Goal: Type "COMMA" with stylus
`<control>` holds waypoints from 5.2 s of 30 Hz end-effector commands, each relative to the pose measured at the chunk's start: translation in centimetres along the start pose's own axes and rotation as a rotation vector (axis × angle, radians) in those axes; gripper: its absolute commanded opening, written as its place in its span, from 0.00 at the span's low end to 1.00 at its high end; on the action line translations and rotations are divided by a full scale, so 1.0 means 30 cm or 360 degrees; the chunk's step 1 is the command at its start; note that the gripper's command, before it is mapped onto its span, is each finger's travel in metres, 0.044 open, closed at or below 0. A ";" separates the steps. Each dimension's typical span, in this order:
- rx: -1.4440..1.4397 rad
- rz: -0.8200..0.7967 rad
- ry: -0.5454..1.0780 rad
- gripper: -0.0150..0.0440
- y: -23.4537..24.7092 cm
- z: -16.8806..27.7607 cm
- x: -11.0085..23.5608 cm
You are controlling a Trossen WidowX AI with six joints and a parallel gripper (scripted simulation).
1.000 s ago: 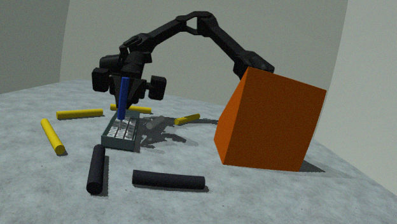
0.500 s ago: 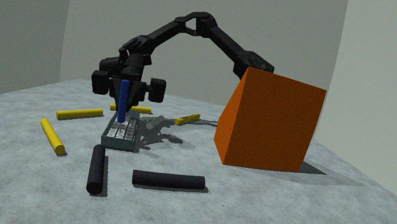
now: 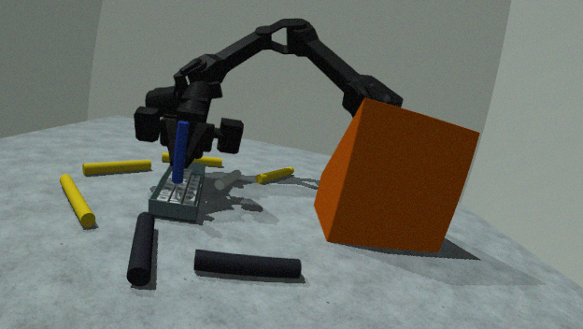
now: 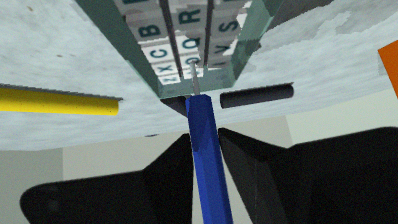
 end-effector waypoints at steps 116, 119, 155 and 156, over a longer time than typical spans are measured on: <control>0.0009 -0.0002 -0.0019 0.39 -0.029 -0.231 0.430; 0.0009 -0.0002 -0.0019 0.39 -0.029 -0.236 0.428; 0.0010 -0.0003 -0.0016 0.39 -0.024 -0.139 0.480; 0.0010 -0.0003 -0.0016 0.39 -0.024 -0.139 0.480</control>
Point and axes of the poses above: the point midway between the two fingers, 35 mm back from their tips, its own x axis back along the fingers, its own y axis across the jaws, z = x × y, the point moved 6 cm from there along x, back along the fingers, and after that the axes turned 7 degrees about x, right-handed, at the moved point
